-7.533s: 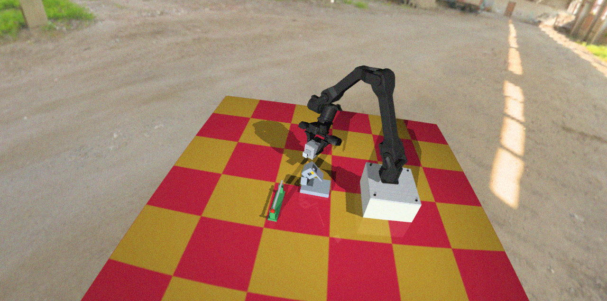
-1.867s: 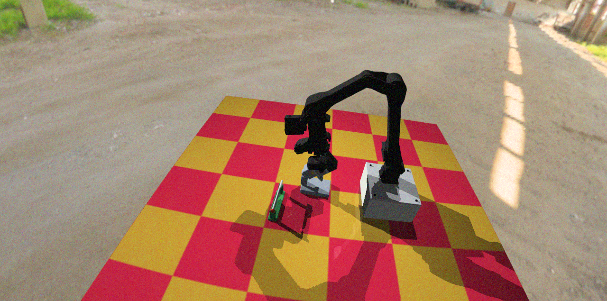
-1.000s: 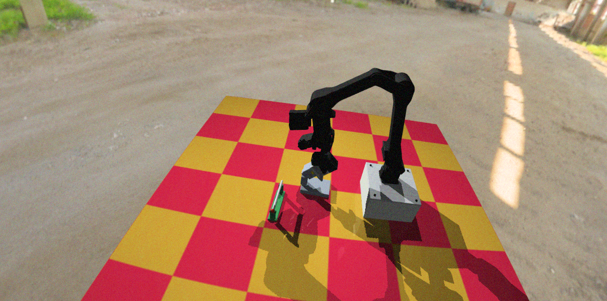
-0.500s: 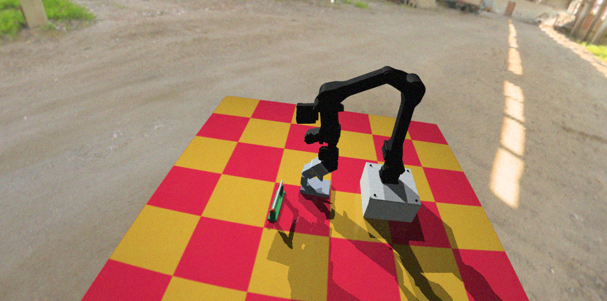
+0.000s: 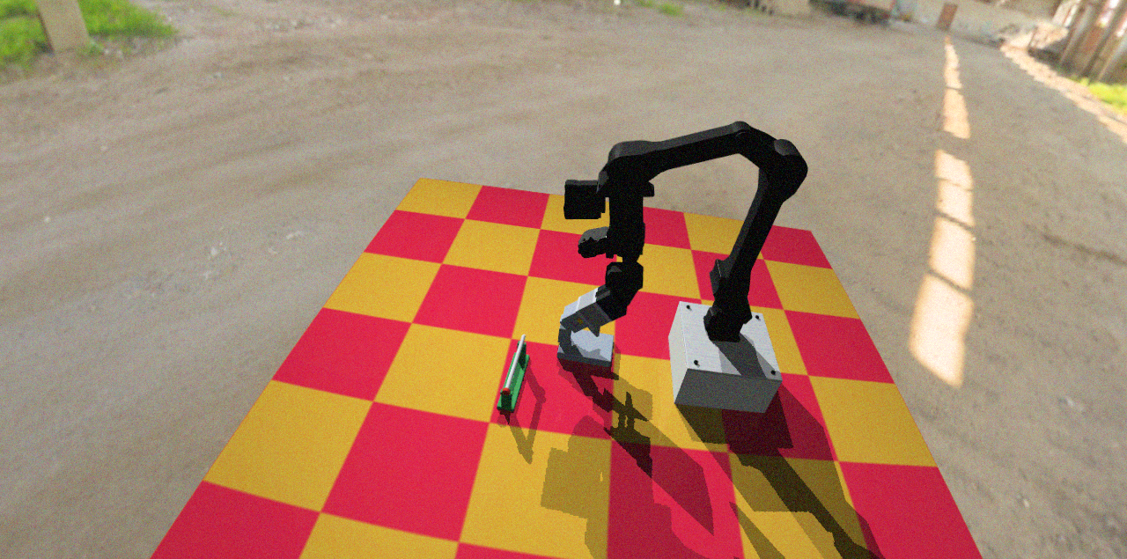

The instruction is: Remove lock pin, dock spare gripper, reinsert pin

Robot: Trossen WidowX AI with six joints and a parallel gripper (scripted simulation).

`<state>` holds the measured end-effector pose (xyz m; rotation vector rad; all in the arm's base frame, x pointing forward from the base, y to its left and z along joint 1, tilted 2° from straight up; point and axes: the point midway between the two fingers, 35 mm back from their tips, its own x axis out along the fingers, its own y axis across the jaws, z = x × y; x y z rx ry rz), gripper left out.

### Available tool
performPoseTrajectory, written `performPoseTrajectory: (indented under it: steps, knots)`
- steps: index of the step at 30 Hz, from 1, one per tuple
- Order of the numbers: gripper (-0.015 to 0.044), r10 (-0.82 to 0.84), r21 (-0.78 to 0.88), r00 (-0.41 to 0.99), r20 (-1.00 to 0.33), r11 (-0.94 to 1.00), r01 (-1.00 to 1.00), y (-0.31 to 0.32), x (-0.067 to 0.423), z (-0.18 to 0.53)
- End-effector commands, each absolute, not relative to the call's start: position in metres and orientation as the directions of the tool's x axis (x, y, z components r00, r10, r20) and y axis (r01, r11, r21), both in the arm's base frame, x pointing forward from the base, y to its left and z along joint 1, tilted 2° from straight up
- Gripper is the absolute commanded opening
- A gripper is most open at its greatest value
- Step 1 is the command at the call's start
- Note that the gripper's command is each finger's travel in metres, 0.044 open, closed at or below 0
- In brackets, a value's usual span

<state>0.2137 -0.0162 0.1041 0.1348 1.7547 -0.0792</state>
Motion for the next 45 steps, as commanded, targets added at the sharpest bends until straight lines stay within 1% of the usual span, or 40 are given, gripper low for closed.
performPoseTrajectory:
  steps: [1, 20, 25, 28, 35, 40, 42, 45]
  knots:
    - [0.044, 0.047, 0.022, -0.185, -0.982, 0.991, 0.135, -0.016, 0.212, 0.108]
    - [0.044, 0.048, 0.021, -0.194, -0.98, 0.99, 0.138, -0.017, 0.211, 0.154]
    - [0.044, 0.048, 0.021, -0.194, -0.98, 0.99, 0.138, -0.017, 0.211, 0.147]
    - [0.0361, 0.049, 0.022, -0.191, -0.98, 0.99, 0.138, -0.001, 0.216, 0.148]
    - [0.018, 0.056, 0.03, -0.189, -0.98, 0.99, 0.138, 0.08, 0.22, 0.155]
    - [0.018, 0.048, 0.026, -0.187, -0.981, 0.992, 0.12, 0.088, 0.226, 0.155]
    - [0.018, 0.025, 0.025, -0.178, -0.984, 1.0, -0.001, 0.088, 0.24, 0.149]
    - [0.018, -0.028, 0.017, -0.154, -0.988, 0.959, -0.281, 0.089, 0.272, 0.137]
